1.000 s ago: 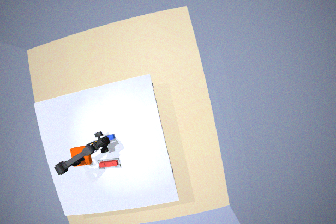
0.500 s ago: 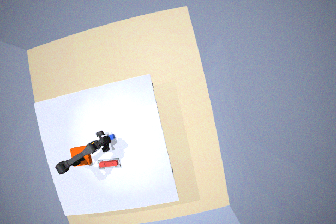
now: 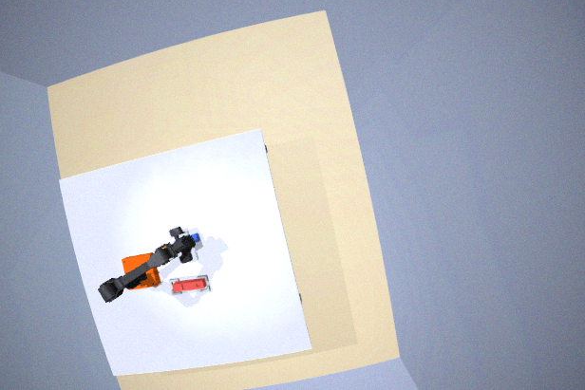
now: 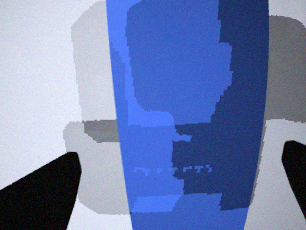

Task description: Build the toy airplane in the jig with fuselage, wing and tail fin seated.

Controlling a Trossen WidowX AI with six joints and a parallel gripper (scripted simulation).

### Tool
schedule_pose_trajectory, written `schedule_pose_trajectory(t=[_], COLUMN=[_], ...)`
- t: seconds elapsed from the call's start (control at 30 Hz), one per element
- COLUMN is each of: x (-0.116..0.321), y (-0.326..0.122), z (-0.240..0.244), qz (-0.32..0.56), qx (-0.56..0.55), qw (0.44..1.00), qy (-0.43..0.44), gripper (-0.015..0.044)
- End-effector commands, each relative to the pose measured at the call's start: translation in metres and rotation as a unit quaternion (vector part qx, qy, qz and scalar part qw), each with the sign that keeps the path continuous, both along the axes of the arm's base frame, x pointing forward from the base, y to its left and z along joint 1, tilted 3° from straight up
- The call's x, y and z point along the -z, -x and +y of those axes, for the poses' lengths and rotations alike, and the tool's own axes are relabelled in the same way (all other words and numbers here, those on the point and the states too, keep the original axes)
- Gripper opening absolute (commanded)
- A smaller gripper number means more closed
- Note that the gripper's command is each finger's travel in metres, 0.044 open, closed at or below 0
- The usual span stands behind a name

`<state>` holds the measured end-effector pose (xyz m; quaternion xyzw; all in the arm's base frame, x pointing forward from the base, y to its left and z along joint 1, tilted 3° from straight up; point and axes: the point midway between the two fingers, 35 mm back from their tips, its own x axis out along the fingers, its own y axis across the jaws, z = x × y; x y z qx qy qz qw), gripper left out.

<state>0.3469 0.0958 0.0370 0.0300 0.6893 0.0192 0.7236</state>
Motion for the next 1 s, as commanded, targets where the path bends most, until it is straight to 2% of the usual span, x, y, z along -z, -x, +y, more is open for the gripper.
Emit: schedule_pose_trajectory(t=[0.0,0.3,0.5,0.67,0.97], x=[0.007,0.007,0.007,0.003,-0.022], y=[0.002,0.002,0.002,0.002,-0.001], z=[0.000,0.000,0.000,0.000,0.000], qz=[0.007,0.007,0.007,0.007,0.007], qx=[0.001,0.001,0.001,0.002,0.002], qw=[1.000,1.000,1.000,1.000,1.000], qy=[0.002,0.002,0.002,0.002,0.003], gripper=[0.0414,0.0177,0.0138,0.0006,0.0000])
